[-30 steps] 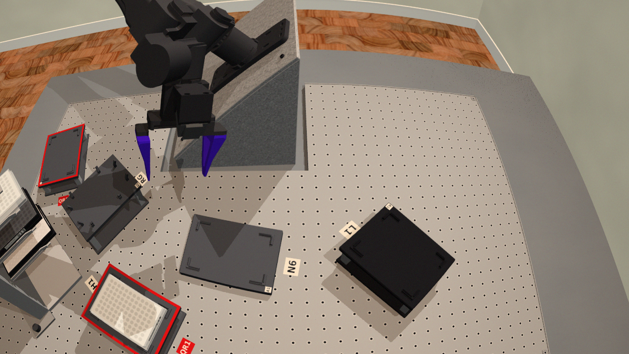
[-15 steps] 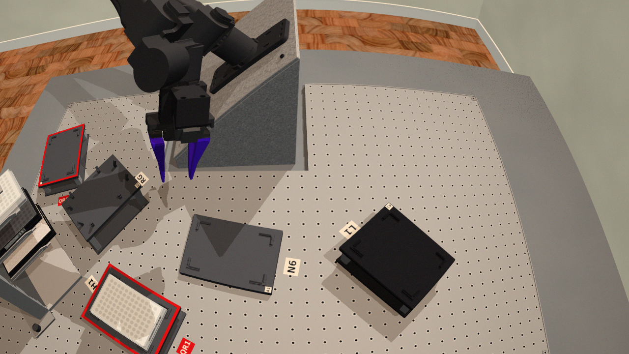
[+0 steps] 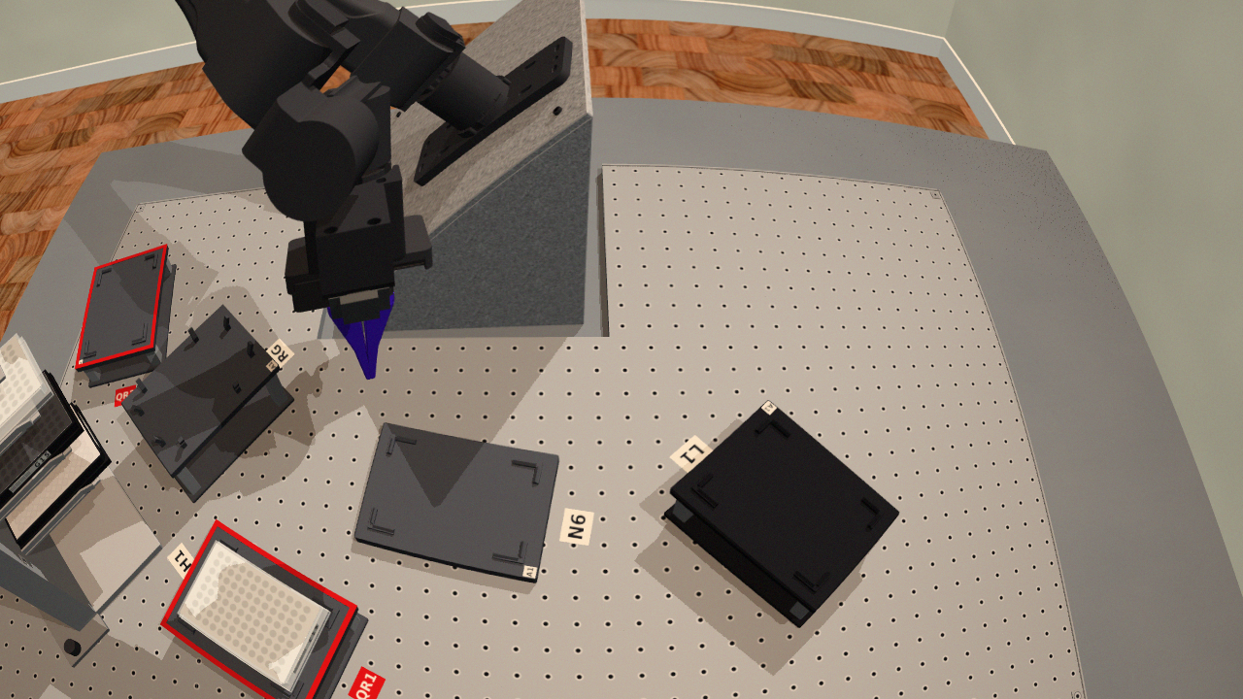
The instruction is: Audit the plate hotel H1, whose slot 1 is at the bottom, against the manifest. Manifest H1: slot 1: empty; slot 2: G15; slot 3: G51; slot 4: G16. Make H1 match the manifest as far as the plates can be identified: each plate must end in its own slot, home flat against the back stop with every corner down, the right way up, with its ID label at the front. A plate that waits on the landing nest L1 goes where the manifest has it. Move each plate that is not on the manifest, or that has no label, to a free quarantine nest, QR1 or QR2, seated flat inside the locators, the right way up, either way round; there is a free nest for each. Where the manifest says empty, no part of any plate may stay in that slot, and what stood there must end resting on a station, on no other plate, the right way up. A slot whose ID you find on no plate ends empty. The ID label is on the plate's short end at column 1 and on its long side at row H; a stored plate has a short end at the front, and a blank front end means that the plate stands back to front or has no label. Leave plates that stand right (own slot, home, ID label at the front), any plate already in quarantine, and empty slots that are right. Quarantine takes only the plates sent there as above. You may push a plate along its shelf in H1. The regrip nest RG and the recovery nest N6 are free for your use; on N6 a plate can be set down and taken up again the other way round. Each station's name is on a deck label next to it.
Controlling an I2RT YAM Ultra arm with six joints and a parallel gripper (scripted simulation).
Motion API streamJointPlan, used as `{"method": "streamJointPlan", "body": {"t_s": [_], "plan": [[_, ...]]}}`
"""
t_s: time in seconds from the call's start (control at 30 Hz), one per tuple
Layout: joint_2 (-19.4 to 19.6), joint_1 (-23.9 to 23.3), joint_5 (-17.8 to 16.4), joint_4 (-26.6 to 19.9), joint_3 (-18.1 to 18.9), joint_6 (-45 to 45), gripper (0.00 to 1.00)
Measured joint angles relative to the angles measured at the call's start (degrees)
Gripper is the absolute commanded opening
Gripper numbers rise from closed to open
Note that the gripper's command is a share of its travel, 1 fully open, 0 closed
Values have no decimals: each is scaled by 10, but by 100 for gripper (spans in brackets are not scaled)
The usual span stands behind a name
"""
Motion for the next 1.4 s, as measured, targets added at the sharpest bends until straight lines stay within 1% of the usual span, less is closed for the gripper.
{"method": "streamJointPlan", "body": {"t_s": [0.07, 0.2, 0.4, 0.47, 0.5, 0.57, 0.7, 0.77, 0.87, 0.93, 1.0, 1.23, 1.33, 1.4], "plan": [[25, 4, -5, -34, 29, 34, 0], [70, 22, -14, -87, 81, 96, 0], [146, 46, -30, -180, 171, 204, 0], [167, 54, -35, -208, 196, 237, 0], [173, 57, -37, -216, 202, 249, 0], [186, 62, -42, -248, 220, 279, 0], [242, 74, -52, -313, 286, 351, 0], [259, 83, -57, -338, 307, 382, 0], [295, 99, -67, -389, 351, 435, 0], [316, 107, -72, -414, 377, 467, 0], [324, 113, -78, -433, 387, 489, 0], [325, 123, -86, -488, 414, 529, 0], [325, 129, -88, -502, 425, 538, 0], [323, 130, -88, -508, 425, 539, 0]]}}
